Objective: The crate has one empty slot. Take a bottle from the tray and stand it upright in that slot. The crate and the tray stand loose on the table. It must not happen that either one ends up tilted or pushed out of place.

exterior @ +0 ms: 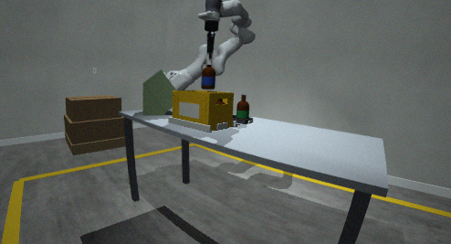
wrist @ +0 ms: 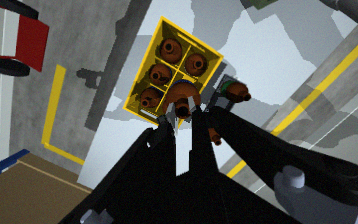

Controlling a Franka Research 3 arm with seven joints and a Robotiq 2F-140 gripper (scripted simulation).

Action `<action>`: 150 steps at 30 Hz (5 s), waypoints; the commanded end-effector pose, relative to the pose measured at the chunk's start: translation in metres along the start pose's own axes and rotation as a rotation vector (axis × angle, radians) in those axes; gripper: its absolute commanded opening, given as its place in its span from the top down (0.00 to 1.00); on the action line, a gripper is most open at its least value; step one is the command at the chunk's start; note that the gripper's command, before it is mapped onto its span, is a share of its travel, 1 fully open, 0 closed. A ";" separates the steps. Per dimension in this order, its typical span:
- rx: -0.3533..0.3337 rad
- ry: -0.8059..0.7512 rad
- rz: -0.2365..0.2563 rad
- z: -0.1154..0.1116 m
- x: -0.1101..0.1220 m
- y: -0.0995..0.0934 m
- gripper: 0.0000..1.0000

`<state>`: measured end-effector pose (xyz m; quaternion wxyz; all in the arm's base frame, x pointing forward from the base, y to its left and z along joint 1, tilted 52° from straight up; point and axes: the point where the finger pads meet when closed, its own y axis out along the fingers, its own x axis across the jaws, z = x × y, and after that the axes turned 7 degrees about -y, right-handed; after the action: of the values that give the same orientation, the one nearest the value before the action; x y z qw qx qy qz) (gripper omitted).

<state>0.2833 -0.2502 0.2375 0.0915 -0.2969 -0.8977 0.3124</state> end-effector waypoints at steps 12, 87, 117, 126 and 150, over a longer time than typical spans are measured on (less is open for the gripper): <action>-0.001 -0.012 0.007 0.001 -0.002 -0.003 1.00; -0.001 -0.012 0.007 0.001 -0.003 0.024 1.00; -0.001 -0.012 0.007 0.000 -0.003 0.036 1.00; -0.001 -0.012 0.007 0.000 -0.003 0.036 1.00; -0.001 -0.012 0.007 0.000 -0.003 0.036 1.00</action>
<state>0.3012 -0.2290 0.2145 0.0892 -0.2980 -0.8978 0.3118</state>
